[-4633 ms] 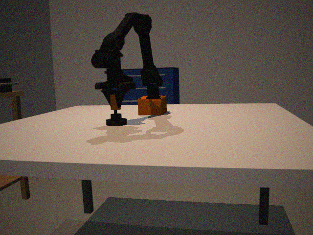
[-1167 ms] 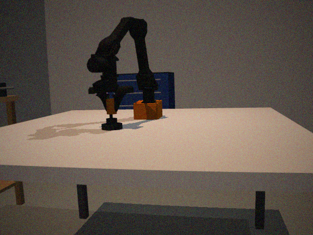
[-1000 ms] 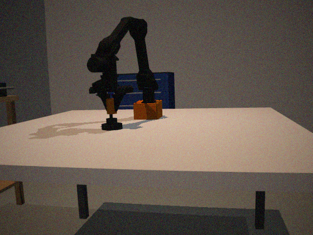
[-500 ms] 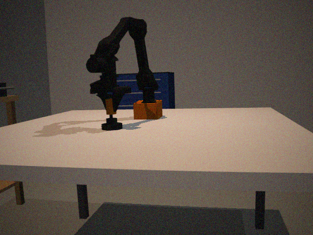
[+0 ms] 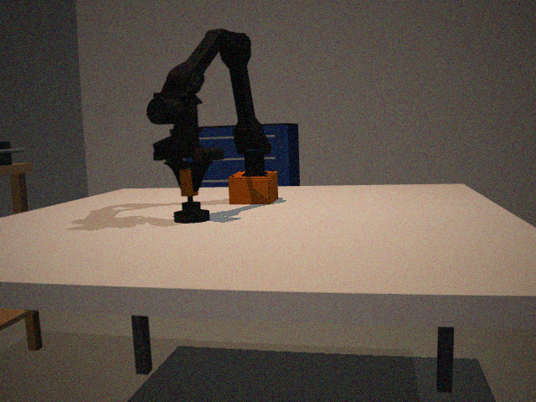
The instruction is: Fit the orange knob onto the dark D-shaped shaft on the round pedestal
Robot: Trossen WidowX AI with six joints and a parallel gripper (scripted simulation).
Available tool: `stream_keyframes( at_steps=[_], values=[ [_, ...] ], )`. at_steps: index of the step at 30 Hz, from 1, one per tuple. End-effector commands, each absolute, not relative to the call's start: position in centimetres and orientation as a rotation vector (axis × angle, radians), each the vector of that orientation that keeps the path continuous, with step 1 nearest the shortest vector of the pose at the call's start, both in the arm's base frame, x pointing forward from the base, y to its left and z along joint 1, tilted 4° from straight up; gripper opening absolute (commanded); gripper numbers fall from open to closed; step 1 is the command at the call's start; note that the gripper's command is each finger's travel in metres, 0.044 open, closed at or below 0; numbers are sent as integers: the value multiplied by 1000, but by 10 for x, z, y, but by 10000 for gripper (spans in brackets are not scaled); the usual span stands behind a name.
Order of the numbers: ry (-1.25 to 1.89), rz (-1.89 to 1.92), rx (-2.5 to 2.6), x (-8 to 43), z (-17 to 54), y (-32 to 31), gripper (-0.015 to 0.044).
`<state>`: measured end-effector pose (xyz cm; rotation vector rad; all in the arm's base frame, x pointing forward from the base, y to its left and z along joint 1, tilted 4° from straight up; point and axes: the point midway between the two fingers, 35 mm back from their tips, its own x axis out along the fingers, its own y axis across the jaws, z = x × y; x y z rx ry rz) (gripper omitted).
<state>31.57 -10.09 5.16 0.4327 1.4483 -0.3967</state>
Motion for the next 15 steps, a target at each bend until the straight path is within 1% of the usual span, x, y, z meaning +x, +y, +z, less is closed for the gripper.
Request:
stream_keyframes(
  at_steps=[1,8,15],
  values=[
    [1440,-400,437,317,56,-101,0],
    [1406,-546,597,314,57,-100,0],
    [1404,-553,605,311,55,-99,0]
  ],
)
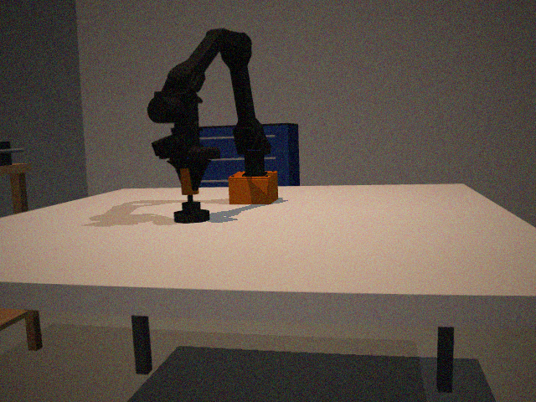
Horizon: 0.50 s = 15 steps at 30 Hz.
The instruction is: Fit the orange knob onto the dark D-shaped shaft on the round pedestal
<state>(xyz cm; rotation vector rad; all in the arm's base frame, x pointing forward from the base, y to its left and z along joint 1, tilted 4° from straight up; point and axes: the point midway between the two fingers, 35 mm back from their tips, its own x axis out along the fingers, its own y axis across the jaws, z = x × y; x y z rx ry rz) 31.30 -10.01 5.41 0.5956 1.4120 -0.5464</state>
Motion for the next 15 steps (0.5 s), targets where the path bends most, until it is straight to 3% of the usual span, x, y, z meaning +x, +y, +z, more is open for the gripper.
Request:
stream_keyframes(
  at_steps=[1,15],
  values=[
    [1404,-553,605,310,54,-99,0],
    [1404,-553,605,313,51,-100,0]
  ],
)
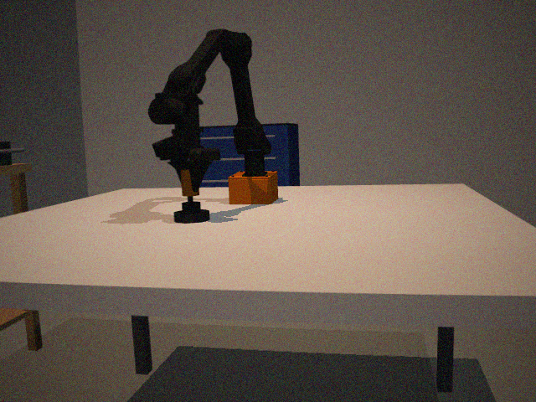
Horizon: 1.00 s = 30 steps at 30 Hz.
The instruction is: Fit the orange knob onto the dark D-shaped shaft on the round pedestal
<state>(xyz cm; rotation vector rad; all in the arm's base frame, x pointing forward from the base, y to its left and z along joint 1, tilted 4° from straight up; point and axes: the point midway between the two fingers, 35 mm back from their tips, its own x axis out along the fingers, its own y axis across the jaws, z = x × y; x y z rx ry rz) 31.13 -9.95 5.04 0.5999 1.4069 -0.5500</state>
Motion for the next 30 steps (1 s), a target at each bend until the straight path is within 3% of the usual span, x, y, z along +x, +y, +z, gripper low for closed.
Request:
stream_keyframes(
  at_steps=[1,30],
  values=[
    [1404,-553,605,313,50,-100,0],
    [1405,-549,601,312,33,-99,0]
  ],
)
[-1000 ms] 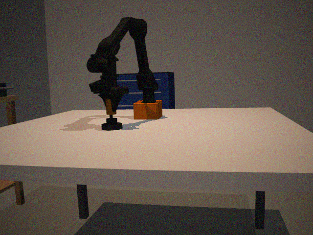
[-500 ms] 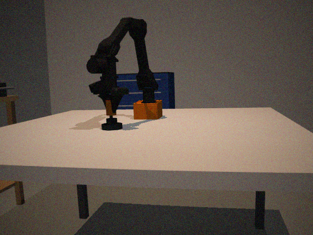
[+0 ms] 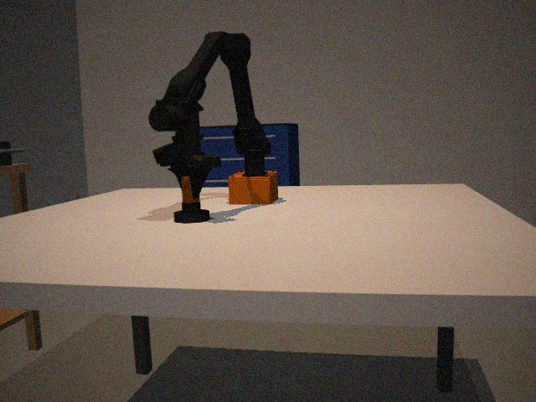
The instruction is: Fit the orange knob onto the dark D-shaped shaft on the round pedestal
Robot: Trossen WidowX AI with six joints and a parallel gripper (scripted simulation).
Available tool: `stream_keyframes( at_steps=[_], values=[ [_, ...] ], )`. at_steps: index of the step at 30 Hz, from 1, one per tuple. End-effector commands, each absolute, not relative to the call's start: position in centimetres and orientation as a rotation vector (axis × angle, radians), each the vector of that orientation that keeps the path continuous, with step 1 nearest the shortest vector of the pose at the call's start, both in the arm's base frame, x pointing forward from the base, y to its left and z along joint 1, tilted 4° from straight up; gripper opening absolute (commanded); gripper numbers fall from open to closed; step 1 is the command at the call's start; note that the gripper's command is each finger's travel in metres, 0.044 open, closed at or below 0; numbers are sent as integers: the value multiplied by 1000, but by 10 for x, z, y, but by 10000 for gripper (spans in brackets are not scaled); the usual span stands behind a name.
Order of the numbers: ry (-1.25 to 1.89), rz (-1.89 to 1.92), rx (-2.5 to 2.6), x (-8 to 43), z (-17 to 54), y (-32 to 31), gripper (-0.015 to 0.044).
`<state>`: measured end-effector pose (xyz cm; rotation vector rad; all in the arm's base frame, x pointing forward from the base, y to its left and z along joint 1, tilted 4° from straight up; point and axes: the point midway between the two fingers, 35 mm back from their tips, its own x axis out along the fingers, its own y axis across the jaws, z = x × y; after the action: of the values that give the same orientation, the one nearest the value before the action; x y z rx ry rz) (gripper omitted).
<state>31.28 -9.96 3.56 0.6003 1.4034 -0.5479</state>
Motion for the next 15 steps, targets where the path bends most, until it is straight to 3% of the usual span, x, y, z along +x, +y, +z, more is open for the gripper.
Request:
stream_keyframes(
  at_steps=[1,8,15],
  values=[
    [1405,-549,601,312,33,-99,0],
    [1403,-548,600,313,35,-100,0],
    [1403,-548,600,313,35,-100,184]
  ],
)
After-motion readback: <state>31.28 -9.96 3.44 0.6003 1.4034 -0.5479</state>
